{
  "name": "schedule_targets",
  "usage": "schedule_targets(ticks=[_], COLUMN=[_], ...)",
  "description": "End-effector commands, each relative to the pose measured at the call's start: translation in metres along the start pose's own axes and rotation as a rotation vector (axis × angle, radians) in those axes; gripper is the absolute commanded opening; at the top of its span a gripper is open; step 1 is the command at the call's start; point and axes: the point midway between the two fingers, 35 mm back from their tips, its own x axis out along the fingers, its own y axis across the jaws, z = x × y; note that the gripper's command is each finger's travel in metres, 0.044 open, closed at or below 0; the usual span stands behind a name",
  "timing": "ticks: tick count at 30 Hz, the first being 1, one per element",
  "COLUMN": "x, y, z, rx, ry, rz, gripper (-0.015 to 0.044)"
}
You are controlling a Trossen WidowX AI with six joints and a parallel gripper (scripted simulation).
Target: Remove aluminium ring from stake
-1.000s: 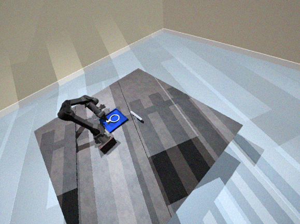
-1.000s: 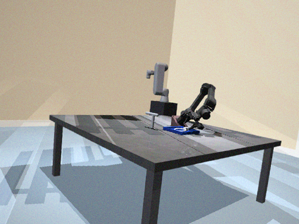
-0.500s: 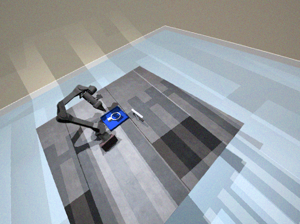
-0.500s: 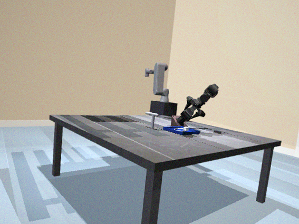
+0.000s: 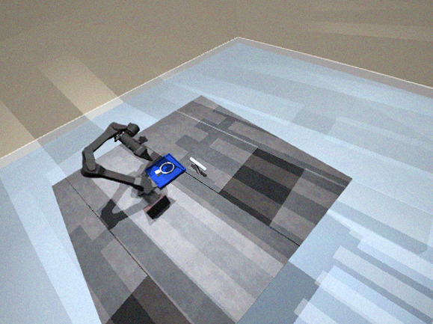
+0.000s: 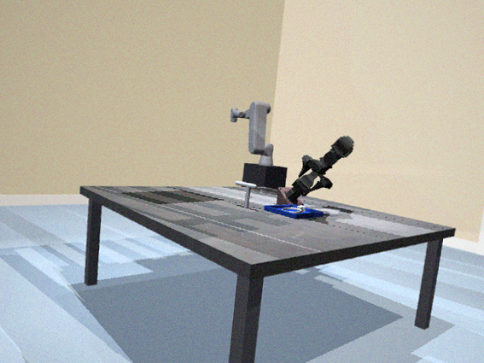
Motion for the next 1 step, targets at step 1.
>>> schedule_targets(ticks=[1], x=[0.0002], y=[-0.0001], z=[0.0003], rx=[0.005], ry=[-0.001], rz=[-0.001], gripper=[0.0440])
